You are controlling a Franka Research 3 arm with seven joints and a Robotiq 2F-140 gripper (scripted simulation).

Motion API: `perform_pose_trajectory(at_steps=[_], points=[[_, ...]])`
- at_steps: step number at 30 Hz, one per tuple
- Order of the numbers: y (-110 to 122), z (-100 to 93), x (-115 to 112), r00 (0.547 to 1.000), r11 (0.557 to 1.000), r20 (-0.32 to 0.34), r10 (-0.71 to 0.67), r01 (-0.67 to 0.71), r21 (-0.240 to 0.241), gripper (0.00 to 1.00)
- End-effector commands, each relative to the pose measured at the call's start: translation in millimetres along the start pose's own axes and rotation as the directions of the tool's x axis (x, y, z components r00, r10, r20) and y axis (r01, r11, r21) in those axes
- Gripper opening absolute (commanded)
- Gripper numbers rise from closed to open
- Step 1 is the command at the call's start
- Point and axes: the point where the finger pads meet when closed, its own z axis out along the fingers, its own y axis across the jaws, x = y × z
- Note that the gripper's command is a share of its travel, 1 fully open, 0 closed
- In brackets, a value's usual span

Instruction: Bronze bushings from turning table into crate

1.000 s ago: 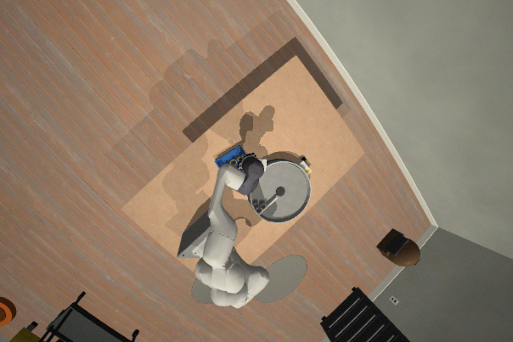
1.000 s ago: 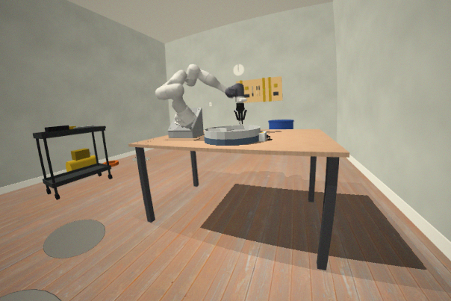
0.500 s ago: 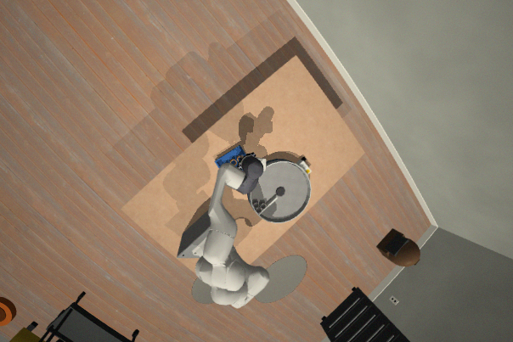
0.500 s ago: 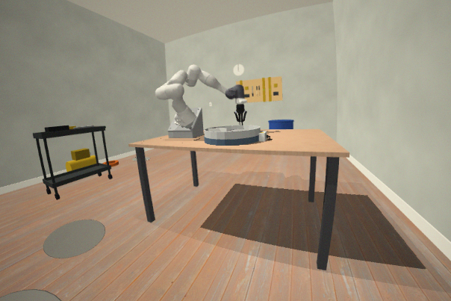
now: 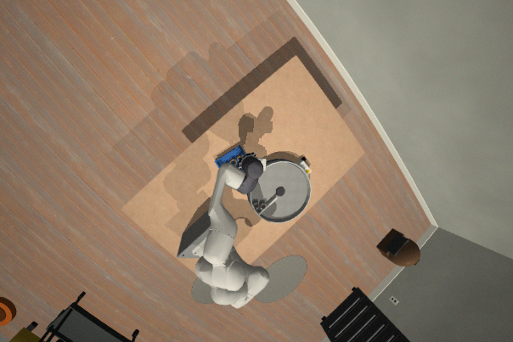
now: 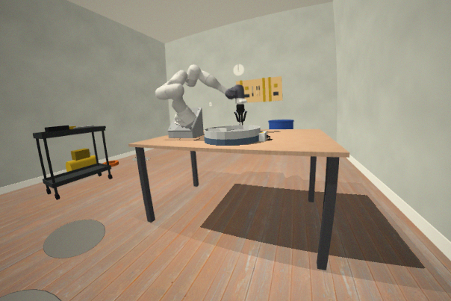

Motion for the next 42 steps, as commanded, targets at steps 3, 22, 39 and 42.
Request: perform_pose_trajectory(at_steps=[3, 22, 39, 42], points=[[-0.8, -0.6, -2.4, 1.0, 1.0, 0.005, -0.005, 0.005, 0.003, 0.0], [-0.8, -0.6, -2.4, 1.0, 1.0, 0.005, -0.005, 0.005, 0.003, 0.0], [-1.0, 2.8, -3.1, 1.0, 1.0, 0.005, -0.005, 0.005, 0.003, 0.0], [-1.1, 3.7, -3.4, 1.0, 1.0, 0.005, -0.005, 0.005, 0.003, 0.0]])
